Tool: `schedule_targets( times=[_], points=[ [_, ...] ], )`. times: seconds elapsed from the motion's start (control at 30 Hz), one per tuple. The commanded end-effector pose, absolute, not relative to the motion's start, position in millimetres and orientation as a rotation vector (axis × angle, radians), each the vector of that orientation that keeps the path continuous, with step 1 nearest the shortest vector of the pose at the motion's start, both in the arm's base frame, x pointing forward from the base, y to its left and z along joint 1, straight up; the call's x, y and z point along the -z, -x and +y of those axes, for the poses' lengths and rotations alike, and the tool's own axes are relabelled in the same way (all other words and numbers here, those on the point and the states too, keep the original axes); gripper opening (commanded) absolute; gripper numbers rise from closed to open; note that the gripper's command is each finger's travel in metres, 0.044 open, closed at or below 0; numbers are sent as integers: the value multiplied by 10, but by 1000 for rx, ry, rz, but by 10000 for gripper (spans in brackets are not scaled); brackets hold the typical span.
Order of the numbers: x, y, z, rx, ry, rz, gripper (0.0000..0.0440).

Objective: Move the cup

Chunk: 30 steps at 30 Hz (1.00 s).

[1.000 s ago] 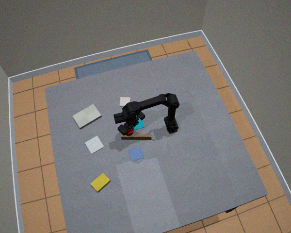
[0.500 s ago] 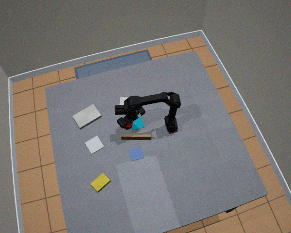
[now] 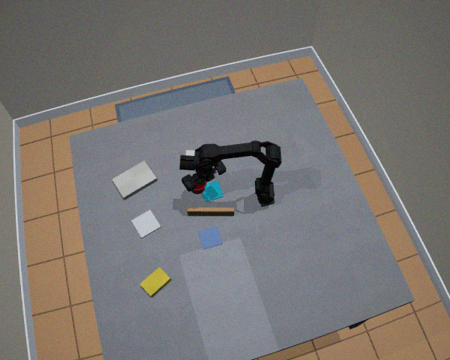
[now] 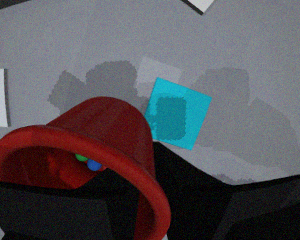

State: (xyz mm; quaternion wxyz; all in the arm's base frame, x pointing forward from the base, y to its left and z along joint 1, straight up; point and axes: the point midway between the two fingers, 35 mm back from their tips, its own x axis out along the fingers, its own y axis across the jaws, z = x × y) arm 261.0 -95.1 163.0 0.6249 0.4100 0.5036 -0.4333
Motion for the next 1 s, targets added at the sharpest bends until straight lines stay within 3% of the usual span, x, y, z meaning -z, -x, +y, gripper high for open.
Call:
schedule_targets(
  times=[0.0, 0.97],
  points=[
    [-1594, -2568, -1025, 1007, -950, 1130, 0],
    [-869, -2257, -1125, 1080, -1018, 1110, 0]
  ],
)
